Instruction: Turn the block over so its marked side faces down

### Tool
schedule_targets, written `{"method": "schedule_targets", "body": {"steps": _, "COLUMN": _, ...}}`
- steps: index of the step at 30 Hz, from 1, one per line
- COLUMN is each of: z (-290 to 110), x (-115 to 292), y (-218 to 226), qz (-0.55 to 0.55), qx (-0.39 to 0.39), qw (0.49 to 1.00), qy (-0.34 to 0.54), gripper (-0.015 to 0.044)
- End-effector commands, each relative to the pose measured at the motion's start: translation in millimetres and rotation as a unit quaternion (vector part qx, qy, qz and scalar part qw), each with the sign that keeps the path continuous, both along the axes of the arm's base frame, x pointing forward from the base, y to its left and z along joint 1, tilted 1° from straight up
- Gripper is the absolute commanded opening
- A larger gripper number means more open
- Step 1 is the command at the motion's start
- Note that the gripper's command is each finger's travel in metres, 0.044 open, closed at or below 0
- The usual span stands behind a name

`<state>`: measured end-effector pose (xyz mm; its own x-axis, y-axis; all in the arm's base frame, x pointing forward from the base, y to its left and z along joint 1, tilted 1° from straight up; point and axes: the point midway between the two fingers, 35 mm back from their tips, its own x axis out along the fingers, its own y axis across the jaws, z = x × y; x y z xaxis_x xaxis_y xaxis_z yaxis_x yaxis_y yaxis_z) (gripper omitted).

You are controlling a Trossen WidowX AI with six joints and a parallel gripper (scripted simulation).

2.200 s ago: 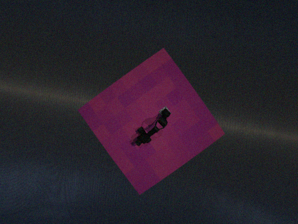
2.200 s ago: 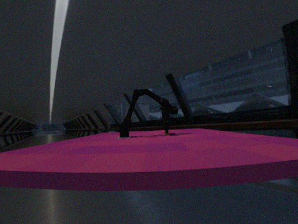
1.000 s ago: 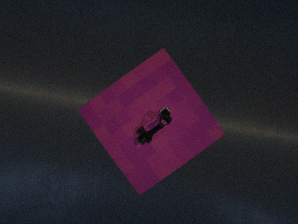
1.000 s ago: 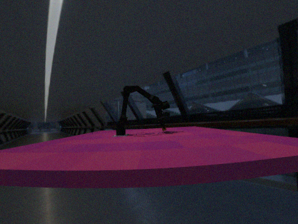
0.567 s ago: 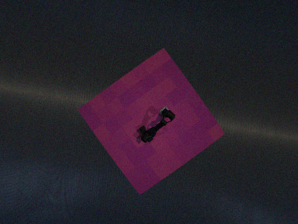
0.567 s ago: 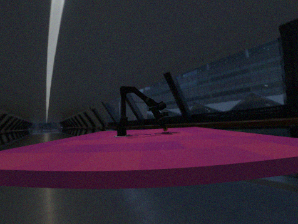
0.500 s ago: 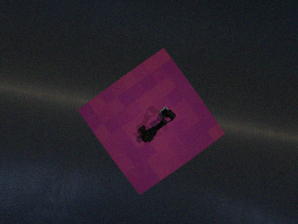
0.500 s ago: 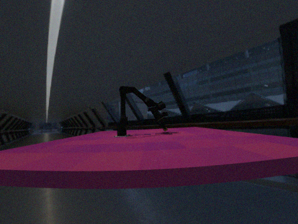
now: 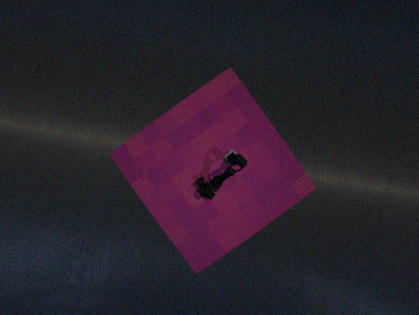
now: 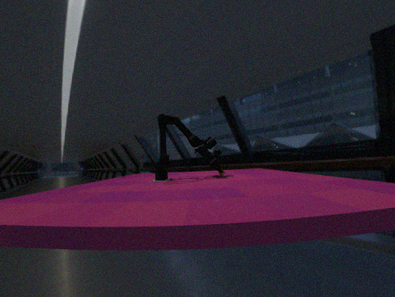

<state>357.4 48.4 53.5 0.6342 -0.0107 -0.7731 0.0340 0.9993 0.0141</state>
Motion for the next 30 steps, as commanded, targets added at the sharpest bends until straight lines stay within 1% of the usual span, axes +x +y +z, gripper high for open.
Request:
{"method": "schedule_targets", "body": {"steps": 1, "z": -8.4, "x": 0.3, "y": 0.7, "qz": 0.002, "qx": -0.005, "qw": 1.0, "qy": -0.024, "gripper": 0.0}}
{"method": "schedule_targets", "body": {"steps": 10, "z": -16.1, "x": -1.2, "y": 0.7, "qz": 0.001, "qx": -0.007, "qw": 0.995, "qy": -0.097, "gripper": 0.0}}
{"method": "schedule_targets", "body": {"steps": 20, "z": -15.4, "x": -12.2, "y": -1.4, "qz": -0.004, "qx": -0.007, "qw": 0.985, "qy": -0.175, "gripper": 0.0}}
{"method": "schedule_targets", "body": {"steps": 30, "z": -15.1, "x": -13.6, "y": -1.6, "qz": -0.004, "qx": -0.007, "qw": 0.982, "qy": -0.189, "gripper": 0.0}}
